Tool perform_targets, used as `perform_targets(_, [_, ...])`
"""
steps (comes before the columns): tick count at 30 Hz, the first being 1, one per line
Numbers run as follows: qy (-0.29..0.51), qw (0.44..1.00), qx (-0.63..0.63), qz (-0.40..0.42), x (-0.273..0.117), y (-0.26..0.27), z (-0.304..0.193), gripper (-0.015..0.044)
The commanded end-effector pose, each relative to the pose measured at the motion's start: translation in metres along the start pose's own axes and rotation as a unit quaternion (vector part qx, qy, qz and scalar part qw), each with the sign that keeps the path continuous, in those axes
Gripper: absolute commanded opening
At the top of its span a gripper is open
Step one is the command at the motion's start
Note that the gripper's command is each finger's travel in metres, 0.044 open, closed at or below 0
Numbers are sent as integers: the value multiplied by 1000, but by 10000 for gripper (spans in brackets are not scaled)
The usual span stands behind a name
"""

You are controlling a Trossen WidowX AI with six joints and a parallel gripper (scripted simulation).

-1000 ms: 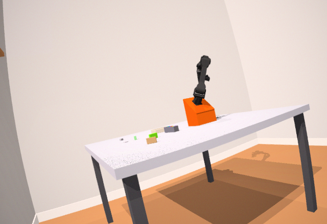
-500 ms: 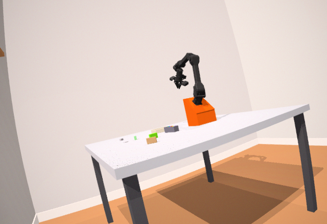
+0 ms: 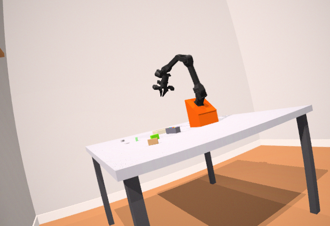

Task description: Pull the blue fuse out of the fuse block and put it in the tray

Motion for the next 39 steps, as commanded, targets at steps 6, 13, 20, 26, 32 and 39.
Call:
perform_targets(6, [78,941,-323,63,25,97,-102,65])
perform_targets(13, [139,821,-541,119,40,138,-197,65])
perform_targets(20, [202,640,-718,184,49,145,-301,65])
perform_targets(26, [220,577,-759,205,51,140,-330,65])
perform_targets(32, [220,577,-759,204,54,140,-326,65])
perform_targets(39, [220,577,-759,204,58,140,-329,65])
Point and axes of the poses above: the point midway between the two fingers, 35 mm back from their tips, its own x axis out along the fingers, its own y axis across the jaws, z = x × y, the point moved 6 cm from there along -x, back along the fingers, and after that the axes turned 10 degrees about -x, right-handed, at the moved point
